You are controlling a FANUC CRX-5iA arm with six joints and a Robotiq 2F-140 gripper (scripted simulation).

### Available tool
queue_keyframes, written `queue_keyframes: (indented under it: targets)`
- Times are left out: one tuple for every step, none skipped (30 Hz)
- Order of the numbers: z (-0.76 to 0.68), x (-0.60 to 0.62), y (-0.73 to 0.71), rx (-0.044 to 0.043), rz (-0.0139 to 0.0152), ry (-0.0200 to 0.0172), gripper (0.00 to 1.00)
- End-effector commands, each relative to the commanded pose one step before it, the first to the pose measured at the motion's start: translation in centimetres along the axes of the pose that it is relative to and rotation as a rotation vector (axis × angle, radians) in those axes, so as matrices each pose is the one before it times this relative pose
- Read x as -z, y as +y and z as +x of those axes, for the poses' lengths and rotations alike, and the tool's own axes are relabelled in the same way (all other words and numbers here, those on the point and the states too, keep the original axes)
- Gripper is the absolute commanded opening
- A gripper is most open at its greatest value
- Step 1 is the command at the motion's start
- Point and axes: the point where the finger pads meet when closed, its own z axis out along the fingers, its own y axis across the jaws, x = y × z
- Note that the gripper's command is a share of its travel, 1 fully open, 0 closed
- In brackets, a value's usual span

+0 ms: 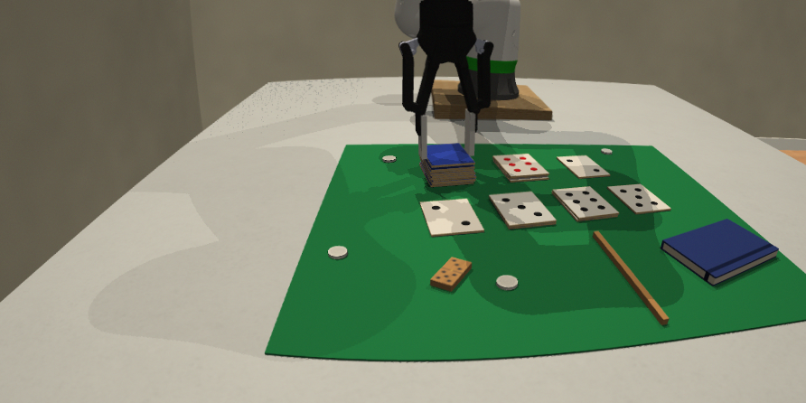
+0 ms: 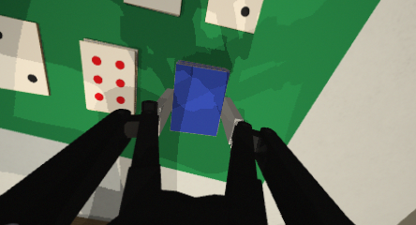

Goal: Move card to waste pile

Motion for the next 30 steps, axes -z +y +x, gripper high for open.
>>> queue_keyframes:
  targets:
    - [0.016, 0.544, 0.01, -0.00002, -0.00025, 0.0003, 0.43]
    - [0.0, 0.261, 0.0, 0.0, 0.0, 0.0, 0.43]
    - [0.0, 0.285, 0.0, 0.0, 0.0, 0.0, 0.43]
    - [0.0, 0.302, 0.0, 0.0, 0.0, 0.0, 0.43]
    - [0.0, 0.311, 0.0, 0.0, 0.0, 0.0, 0.43]
    - [0.0, 0.311, 0.0, 0.0, 0.0, 0.0, 0.43]
    - [0.0, 0.303, 0.0, 0.0, 0.0, 0.0, 0.43]
    - [0.0, 0.286, 0.0, 0.0, 0.0, 0.0, 0.43]
    - [0.0, 0.262, 0.0, 0.0, 0.0, 0.0, 0.43]
    - [0.0, 0.231, 0.0, 0.0, 0.0, 0.0, 0.43]
    - [0.0, 0.0, 0.0, 0.0, 0.0, 0.0, 0.43]
    - [0.0, 0.0, 0.0, 0.0, 0.0, 0.0, 0.43]
    - [0.0, 0.195, 0.0, 0.0, 0.0, 0.0, 0.43]
    - [0.0, 0.156, 0.0, 0.0, 0.0, 0.0, 0.43]
    - [0.0, 0.116, 0.0, 0.0, 0.0, 0.0, 0.43]
    - [0.0, 0.078, 0.0, 0.0, 0.0, 0.0, 0.43]
    - [0.0, 0.044, 0.0, 0.0, 0.0, 0.0, 0.43]
    - [0.0, 0.018, 0.0, 0.0, 0.0, 0.0, 0.43]
    - [0.0, 0.003, 0.0, 0.0, 0.0, 0.0, 0.43]
    - [0.0, 0.0, 0.0, 0.0, 0.0, 0.0, 0.43]
    - [0.0, 0.0, 0.0, 0.0, 0.0, 0.0, 0.43]
    - [0.0, 0.0, 0.0, 0.0, 0.0, 0.0, 0.43]
    - [0.0, 0.0, 0.0, 0.0, 0.0, 0.0, 0.43]
    - [0.0, 0.0, 0.0, 0.0, 0.0, 0.0, 0.43]
    - [0.0, 0.0, 0.0, 0.0, 0.0, 0.0, 0.43]
    - [0.0, 0.0, -0.002, 0.0, 0.0, 0.0, 0.43]
    - [0.001, 0.0, -0.016, -0.00002, 0.0, 0.0, 0.43]
    - [0.0, 0.0, 0.0, 0.0, 0.0, 0.0, 0.43]
    - [0.0, 0.0, 0.0, 0.0, 0.0, 0.0, 0.43]
    - [0.002, 0.0, -0.042, -0.00005, 0.0, 0.0, 0.43]
